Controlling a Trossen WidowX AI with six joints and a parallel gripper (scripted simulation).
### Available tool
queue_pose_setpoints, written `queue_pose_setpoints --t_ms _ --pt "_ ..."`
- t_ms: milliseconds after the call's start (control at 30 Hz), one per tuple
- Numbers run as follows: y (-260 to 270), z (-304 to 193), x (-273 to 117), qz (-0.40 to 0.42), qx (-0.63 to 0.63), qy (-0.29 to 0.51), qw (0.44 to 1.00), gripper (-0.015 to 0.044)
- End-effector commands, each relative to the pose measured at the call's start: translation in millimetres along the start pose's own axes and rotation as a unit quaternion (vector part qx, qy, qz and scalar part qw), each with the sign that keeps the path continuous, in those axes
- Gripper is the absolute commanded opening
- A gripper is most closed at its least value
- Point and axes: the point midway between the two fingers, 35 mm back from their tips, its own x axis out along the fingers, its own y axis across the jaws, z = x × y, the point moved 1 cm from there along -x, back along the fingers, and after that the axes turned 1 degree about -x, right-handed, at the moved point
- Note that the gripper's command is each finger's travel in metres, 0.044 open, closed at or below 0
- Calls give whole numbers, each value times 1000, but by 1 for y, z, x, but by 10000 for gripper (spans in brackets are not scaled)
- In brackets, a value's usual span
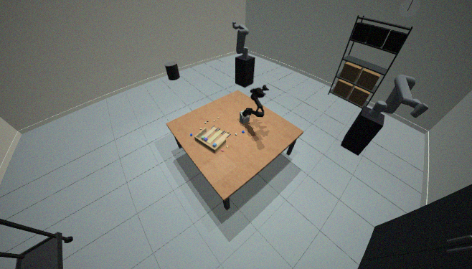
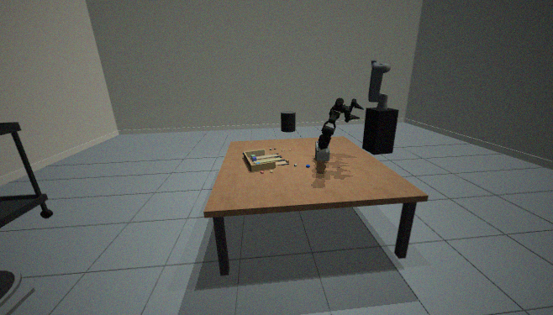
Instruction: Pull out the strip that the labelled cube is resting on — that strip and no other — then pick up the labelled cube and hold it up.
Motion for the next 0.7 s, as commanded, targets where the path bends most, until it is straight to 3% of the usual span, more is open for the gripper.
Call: queue_pose_setpoints --t_ms 0,167,333,667 --pt "0 -2 -1 3 1 5 1000 400" --pt "11 -44 -32 76 -31 139 987 400" --pt "16 -89 -86 165 -102 288 938 400" --pt "-6 -134 -226 342 -214 537 741 400"
